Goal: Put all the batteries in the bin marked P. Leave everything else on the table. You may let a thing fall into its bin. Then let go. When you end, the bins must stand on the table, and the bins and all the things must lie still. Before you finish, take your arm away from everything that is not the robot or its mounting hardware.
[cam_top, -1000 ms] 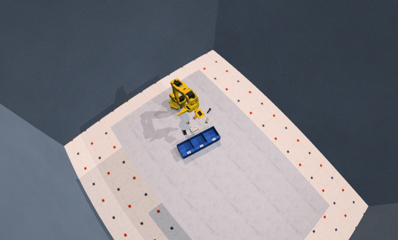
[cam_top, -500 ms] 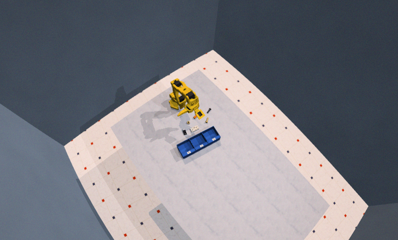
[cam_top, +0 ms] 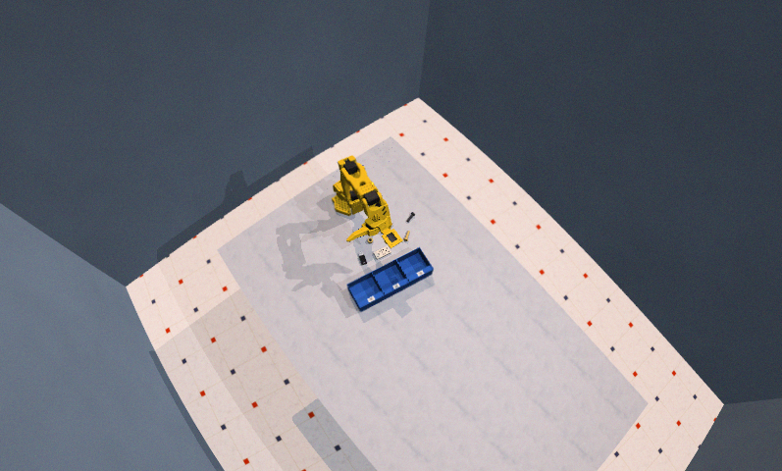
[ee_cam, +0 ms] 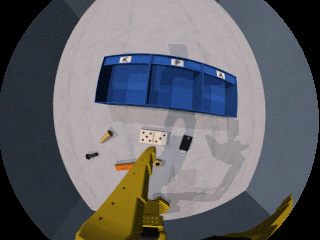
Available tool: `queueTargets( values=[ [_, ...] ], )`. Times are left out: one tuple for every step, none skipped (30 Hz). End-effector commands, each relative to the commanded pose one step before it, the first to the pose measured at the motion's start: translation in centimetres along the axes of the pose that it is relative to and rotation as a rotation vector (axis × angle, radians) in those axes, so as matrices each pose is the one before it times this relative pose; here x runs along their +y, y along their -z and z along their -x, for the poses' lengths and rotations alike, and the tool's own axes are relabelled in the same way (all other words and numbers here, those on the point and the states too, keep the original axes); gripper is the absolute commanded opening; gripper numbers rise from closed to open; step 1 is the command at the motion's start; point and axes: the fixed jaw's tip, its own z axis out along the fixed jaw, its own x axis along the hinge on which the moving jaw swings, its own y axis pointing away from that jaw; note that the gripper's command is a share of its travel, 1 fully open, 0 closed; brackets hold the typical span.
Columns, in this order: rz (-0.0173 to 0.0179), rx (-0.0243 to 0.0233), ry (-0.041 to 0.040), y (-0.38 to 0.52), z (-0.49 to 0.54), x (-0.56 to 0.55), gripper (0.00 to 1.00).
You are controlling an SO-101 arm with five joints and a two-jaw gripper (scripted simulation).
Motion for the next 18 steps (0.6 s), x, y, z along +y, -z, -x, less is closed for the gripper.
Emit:
queueTargets(
  values=[
    [-0.04508,-0.13665,-0.00291,-0.0606,2.602,-1.481,1.0],
    [-0.00713,-0.01268,-0.00041,-0.141,0.222,-0.246,1.0],
    [-0.00596,-0.01032,-0.00028,-0.1167,0.177,-0.204,1.0],
    [-0.0047,-0.00799,-0.0002,-0.0916,0.136,-0.16,1.0],
    [-0.00345,-0.00582,-0.00013,-0.0674,0.098,-0.117,1.0],
    [-0.00228,-0.00378,-0.00005,-0.0437,0.063,-0.077,1.0],
    [-0.00128,-0.00208,-0.00003,-0.0247,0.035,-0.043,1.0],
    [-0.0005,-0.00082,-0.00004,-0.0093,0.013,-0.017,1.0],
    [-0.00006,-0.00013,0.0,-0.0015,0.002,-0.003,1.0],
    [0.0,0.0,0.0,0.0,0.0,0.0,1.0],
    [0.0,0.0,0.0,0.0,0.0,0.0,1.0],
    [0.0,0.0,0.00002,0.0,0.0,0.0,1.0],
    [0.0,0.0,0.0,0.0,0.0,0.0,1.0],
    [0.0,0.0,0.0,0.0,0.0,0.0,1.0],
    [0.0,0.0,0.0,0.0,0.0,0.0,1.0],
    [0.0,0.0,0.0,0.0,0.0,0.0,1.0],
    [0.0,0.0,0.0,0.0,0.0,0.0,1.0],
    [0.0,0.0,0.0,0.0,0.0,0.0,1.0]
  ],
)
